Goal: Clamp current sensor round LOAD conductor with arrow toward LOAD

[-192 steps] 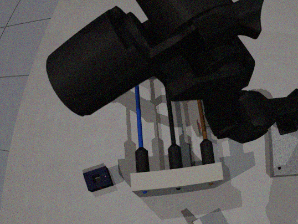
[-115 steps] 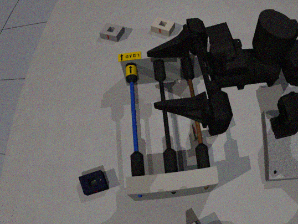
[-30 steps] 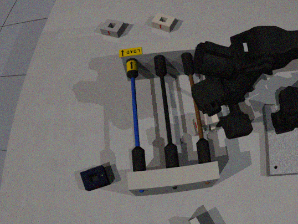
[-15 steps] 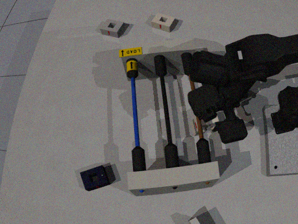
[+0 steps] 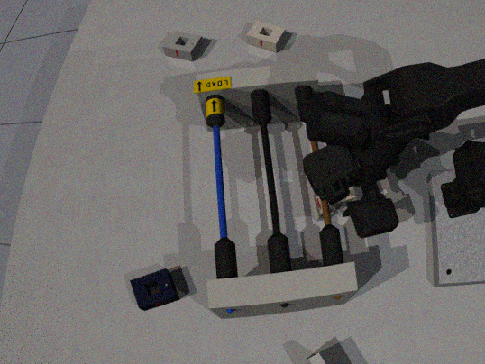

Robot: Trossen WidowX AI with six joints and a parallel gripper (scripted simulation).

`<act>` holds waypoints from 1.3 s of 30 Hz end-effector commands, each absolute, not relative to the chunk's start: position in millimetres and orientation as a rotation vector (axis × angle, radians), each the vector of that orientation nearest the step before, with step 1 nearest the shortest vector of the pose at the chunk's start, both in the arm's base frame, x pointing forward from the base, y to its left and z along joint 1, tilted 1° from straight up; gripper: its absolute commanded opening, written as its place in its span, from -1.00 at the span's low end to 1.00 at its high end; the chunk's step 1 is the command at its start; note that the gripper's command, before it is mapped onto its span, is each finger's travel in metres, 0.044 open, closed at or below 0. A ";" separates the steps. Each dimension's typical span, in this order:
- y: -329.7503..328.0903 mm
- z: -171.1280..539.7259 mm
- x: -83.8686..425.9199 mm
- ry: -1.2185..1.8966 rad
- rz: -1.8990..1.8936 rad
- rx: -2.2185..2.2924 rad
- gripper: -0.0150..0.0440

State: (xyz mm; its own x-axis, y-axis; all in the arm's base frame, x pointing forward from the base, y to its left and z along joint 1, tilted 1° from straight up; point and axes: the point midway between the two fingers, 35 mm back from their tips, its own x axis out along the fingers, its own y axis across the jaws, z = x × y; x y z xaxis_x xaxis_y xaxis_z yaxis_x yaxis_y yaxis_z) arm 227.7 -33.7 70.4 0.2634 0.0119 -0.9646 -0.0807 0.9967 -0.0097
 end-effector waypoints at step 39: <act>-31.4 73.3 185.6 1.306 0.062 -0.056 -0.49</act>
